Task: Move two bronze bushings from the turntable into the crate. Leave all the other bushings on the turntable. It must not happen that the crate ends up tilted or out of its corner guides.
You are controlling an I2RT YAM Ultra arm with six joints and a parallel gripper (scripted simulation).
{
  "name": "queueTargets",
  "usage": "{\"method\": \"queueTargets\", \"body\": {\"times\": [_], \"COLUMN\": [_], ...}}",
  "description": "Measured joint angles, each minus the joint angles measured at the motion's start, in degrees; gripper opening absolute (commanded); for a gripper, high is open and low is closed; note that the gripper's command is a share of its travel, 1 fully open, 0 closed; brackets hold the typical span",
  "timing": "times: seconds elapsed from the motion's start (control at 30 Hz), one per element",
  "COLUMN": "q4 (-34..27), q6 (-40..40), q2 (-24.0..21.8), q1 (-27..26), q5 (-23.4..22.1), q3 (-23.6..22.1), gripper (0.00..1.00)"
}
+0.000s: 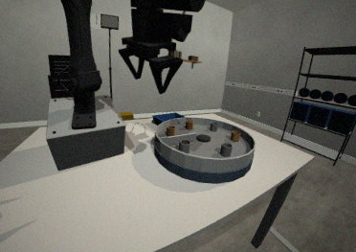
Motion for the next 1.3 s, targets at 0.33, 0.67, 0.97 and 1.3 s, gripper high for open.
{"method": "queueTargets", "body": {"times": [0.33,0.67,0.97,1.3], "q4": [0.0,0.0,5.8,16.9], "q6": [0.0,0.0,4.7,13.8], "q2": [0.0,0.1,5.9,14.3], "q1": [0.0,0.0,14.7,35.5], "q5": [0.0,0.4,7.8,20.8], "q3": [0.0,0.0,-1.2,-2.2], "gripper": [1.00,1.00,1.00,1.00]}}
